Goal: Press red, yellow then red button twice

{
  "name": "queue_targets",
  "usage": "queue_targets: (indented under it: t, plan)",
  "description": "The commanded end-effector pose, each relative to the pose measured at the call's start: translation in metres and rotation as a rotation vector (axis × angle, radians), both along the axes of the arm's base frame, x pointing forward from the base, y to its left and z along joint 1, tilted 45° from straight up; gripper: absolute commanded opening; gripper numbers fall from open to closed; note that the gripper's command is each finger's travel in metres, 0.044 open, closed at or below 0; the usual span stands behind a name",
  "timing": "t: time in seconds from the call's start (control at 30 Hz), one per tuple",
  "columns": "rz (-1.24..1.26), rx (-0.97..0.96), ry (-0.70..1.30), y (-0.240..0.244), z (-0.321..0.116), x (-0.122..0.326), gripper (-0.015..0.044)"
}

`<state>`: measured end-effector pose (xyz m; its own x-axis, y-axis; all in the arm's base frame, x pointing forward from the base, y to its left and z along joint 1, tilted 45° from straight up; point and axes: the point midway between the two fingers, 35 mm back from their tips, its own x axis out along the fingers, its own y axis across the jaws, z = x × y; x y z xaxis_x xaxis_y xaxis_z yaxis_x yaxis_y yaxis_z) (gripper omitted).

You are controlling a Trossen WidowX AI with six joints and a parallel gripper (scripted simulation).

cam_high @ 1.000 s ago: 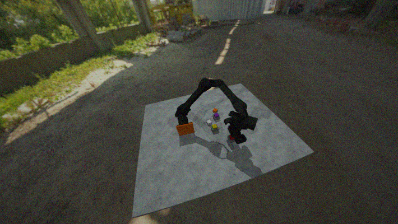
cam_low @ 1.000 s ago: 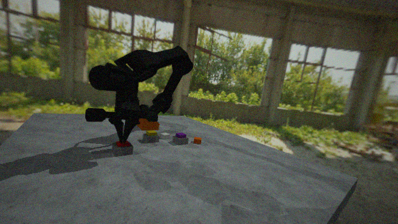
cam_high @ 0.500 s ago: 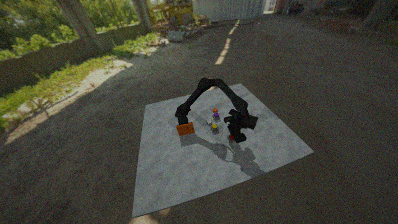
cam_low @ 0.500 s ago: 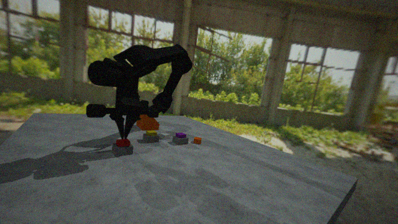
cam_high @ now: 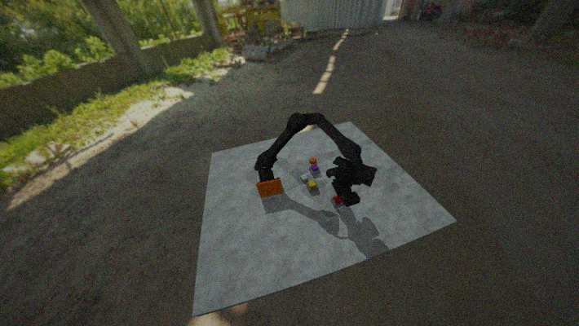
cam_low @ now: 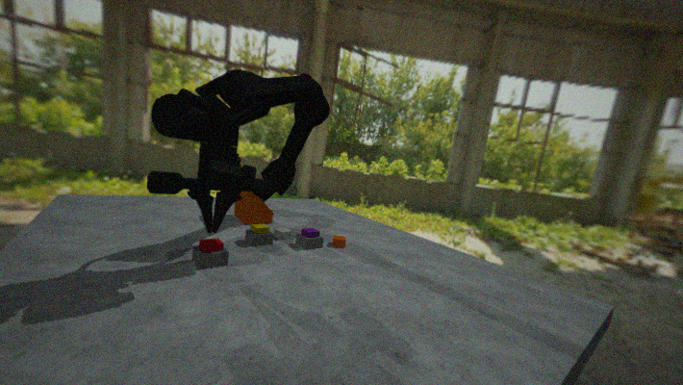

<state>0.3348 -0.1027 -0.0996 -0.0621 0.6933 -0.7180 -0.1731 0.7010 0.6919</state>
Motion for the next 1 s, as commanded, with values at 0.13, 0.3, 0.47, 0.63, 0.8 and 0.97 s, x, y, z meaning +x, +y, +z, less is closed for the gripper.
queue_targets:
  t: [0.13, 0.3, 0.47, 0.63, 0.8, 0.97]
  plan:
    - [-0.001, 0.004, 0.007, 0.011, -0.01, -0.002, 0.002]
    - [0.0, 0.004, 0.007, 0.016, -0.015, -0.003, 0.002]
    - [0.0, 0.005, 0.007, 0.019, -0.018, -0.004, 0.002]
    - [0.0, 0.005, 0.007, 0.019, -0.018, -0.004, 0.002]
    - [0.0, 0.005, 0.007, 0.019, -0.018, -0.004, 0.002]
    - [0.0, 0.005, 0.007, 0.019, -0.018, -0.004, 0.002]
